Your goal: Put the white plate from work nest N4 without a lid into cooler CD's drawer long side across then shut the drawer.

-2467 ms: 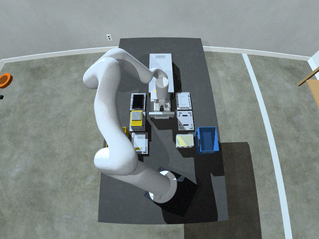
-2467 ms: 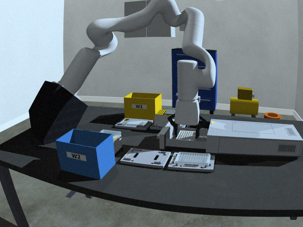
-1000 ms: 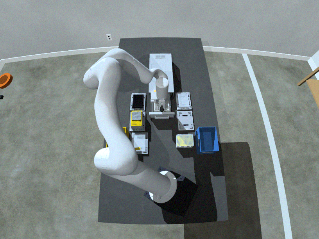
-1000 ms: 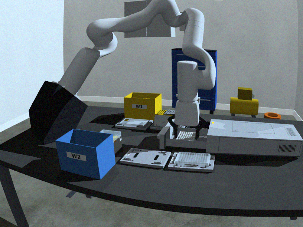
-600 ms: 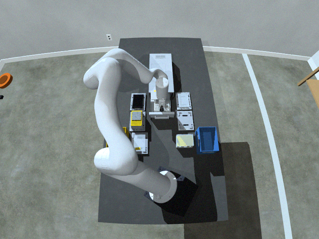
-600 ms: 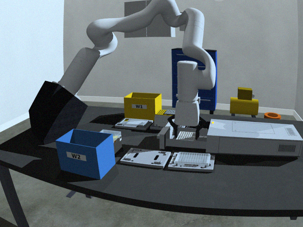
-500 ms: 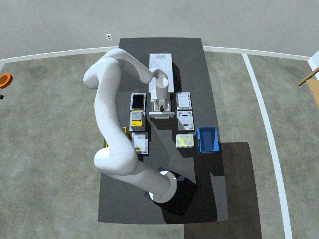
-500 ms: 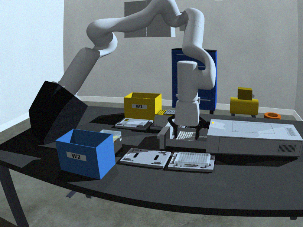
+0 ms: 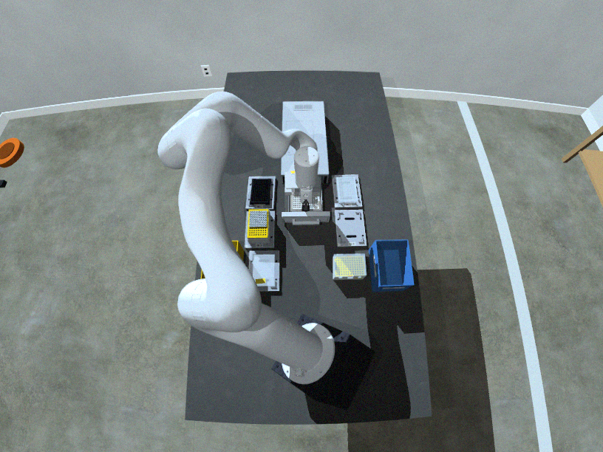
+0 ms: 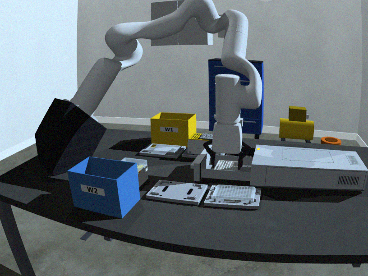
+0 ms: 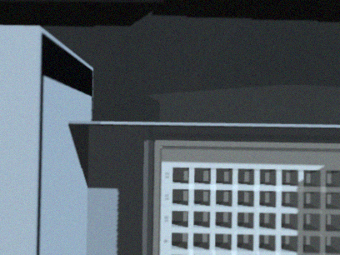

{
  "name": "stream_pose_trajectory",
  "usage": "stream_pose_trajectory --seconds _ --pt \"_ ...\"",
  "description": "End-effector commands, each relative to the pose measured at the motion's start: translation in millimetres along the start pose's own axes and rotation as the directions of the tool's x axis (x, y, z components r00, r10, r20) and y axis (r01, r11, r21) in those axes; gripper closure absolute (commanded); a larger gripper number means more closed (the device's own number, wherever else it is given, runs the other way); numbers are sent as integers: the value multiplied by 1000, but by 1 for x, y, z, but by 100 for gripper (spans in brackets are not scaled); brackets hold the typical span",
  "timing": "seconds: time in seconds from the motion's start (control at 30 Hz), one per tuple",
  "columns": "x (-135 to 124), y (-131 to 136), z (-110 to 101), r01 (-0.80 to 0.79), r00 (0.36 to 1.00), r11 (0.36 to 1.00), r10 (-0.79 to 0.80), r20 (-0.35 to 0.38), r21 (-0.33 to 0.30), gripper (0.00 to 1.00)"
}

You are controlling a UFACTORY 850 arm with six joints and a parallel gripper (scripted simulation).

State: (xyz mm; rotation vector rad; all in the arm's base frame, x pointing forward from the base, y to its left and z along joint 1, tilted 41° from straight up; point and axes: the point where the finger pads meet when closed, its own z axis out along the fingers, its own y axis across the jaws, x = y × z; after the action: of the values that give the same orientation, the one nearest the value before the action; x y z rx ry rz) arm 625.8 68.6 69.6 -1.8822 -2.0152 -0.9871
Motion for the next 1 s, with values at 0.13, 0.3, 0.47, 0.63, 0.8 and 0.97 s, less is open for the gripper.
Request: stream_pose_trajectory --seconds 0.13,0.3,0.47,0.63,0.8,0.97 --pt "0 1 -1 0 1000 1000 0 0 -2 0" --pt "0 1 -1 0 1000 1000 0 0 -2 0" --pt "0 1 -1 0 1000 1000 0 0 -2 0" --pt "0 1 -1 0 1000 1000 0 0 -2 0" --pt "0 1 -1 0 1000 1000 0 0 -2 0" --pt "0 1 -4 0 1000 1000 0 0 -2 0"
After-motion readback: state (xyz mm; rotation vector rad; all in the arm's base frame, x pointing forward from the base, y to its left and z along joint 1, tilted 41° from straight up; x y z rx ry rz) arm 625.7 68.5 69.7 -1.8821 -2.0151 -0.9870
